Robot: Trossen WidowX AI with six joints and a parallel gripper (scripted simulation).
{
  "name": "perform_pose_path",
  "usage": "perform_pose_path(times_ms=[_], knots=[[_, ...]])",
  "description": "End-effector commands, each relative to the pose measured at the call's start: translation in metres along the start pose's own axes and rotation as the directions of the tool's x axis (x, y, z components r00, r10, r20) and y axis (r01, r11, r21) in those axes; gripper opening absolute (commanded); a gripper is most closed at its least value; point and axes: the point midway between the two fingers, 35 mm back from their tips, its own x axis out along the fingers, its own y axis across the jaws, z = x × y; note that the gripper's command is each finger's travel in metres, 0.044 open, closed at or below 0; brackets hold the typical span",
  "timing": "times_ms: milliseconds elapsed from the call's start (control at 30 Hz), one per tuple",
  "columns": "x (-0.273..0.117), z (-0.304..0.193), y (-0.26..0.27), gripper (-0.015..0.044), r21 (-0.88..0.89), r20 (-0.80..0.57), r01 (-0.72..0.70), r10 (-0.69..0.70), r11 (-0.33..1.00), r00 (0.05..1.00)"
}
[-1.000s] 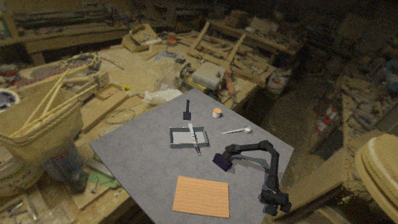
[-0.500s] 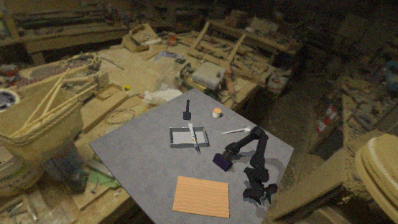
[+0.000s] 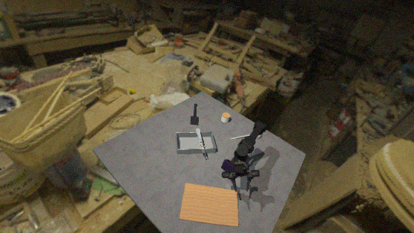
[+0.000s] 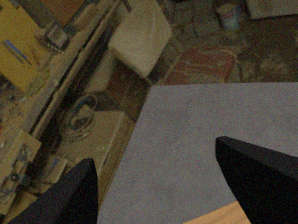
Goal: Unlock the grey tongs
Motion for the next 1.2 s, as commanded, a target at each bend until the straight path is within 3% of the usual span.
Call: perform_pose_path(times_ms=[0,333,600,900,1167], knots=[[-0.048,0.008,-0.057,0.0260,-0.139,0.082,0.168,-0.158,0.976,0.984],[-0.147,-0.011,-0.158,0.0260,-0.358,0.142,0.476,-0.458,0.803,0.878],[-0.226,-0.063,-0.222,0.0260,-0.511,0.075,0.595,-0.657,0.620,0.750],[-0.304,-0.146,-0.266,0.0260,-0.693,-0.088,0.538,-0.797,0.480,0.597],[-0.358,-0.235,-0.277,0.0260,-0.815,-0.291,0.332,-0.829,0.476,0.477]])
